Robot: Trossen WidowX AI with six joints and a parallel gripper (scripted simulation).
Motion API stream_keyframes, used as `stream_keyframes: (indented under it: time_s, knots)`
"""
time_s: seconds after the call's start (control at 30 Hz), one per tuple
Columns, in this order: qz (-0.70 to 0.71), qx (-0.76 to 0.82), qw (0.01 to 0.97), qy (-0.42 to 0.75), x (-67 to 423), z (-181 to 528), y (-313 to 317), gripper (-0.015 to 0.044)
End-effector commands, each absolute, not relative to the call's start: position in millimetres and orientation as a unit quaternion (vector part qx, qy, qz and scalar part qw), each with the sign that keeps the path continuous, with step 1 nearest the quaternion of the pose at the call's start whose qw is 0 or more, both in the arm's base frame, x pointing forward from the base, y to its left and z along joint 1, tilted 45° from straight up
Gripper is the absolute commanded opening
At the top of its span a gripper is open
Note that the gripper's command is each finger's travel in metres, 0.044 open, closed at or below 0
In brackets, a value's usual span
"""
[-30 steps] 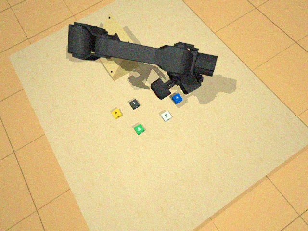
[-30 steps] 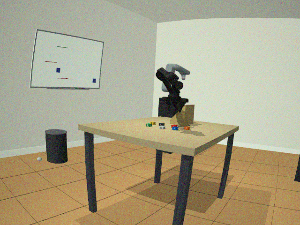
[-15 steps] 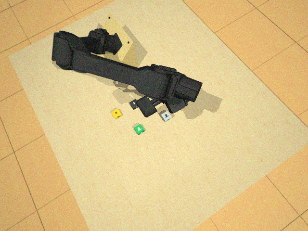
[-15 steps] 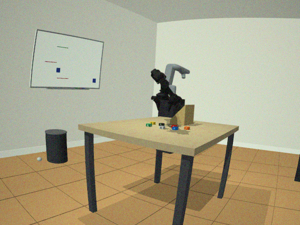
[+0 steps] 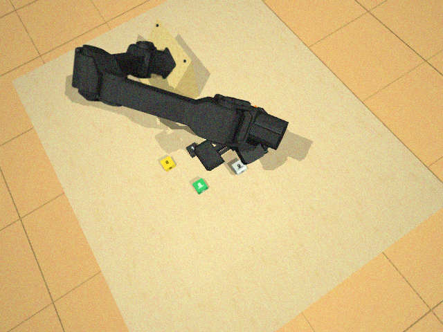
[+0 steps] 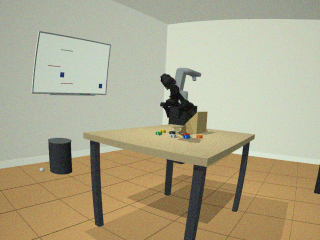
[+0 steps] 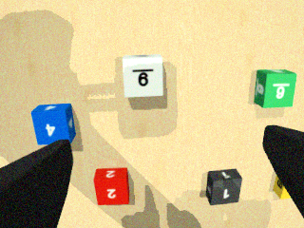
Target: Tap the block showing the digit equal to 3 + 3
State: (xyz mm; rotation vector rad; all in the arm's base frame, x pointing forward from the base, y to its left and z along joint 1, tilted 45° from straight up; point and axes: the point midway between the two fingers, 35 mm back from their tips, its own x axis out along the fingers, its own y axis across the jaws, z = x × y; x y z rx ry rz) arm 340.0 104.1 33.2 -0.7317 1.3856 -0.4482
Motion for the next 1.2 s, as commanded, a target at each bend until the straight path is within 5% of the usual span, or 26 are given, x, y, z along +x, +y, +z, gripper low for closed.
stream_keyframes:
  time_s: [0.0,0.17,1.0,1.17]
  knots:
    - [-0.204,-0.324,0.687,0.617,349.0,65.5,72.3,0.04]
    - [-0.208,-0.327,0.686,0.616,351.1,116.8,18.4,0.04]
    - [-0.208,-0.327,0.686,0.616,351.1,116.8,18.4,0.04]
    - [-0.208,-0.327,0.686,0.616,362.1,75.6,-20.8,0.0269]
